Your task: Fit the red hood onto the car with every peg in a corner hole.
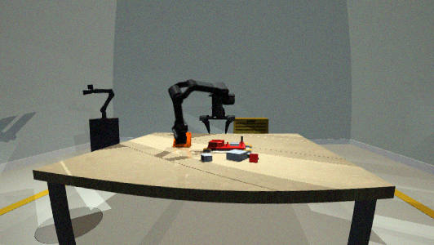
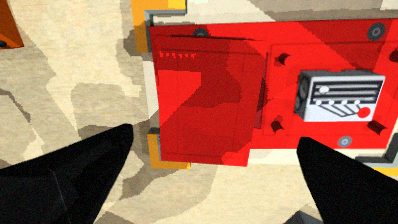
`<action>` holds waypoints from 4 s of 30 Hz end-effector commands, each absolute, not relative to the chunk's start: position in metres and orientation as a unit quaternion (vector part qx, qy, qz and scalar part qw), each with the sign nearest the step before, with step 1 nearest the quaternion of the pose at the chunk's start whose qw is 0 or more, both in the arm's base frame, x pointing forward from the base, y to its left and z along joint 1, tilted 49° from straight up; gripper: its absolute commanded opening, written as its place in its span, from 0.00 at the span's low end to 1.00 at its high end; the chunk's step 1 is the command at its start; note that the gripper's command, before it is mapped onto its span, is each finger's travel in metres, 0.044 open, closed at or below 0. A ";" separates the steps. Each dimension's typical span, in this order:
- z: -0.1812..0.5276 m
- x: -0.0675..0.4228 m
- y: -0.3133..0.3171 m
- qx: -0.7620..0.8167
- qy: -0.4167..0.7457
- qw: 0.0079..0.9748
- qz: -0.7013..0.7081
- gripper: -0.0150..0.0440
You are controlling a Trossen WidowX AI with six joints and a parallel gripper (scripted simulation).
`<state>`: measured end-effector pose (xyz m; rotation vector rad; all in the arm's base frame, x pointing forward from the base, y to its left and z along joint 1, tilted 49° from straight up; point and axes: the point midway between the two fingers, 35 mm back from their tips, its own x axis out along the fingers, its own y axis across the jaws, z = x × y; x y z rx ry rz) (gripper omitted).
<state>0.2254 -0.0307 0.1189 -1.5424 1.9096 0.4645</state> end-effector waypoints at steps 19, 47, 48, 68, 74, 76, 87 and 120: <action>0.110 0.222 -0.041 -0.587 0.726 0.312 0.178 1.00; 0.099 0.218 -0.053 -0.587 0.726 0.311 0.177 1.00; 0.098 0.218 -0.053 -0.587 0.726 0.311 0.177 1.00; 0.092 0.216 -0.060 -0.587 0.726 0.311 0.176 1.00; 0.090 0.216 -0.062 -0.587 0.726 0.311 0.176 1.00; 0.090 0.216 -0.063 -0.587 0.726 0.311 0.176 1.00; 0.086 0.215 -0.067 -0.587 0.726 0.311 0.176 1.00; 0.086 0.216 -0.068 -0.587 0.725 0.314 0.176 0.44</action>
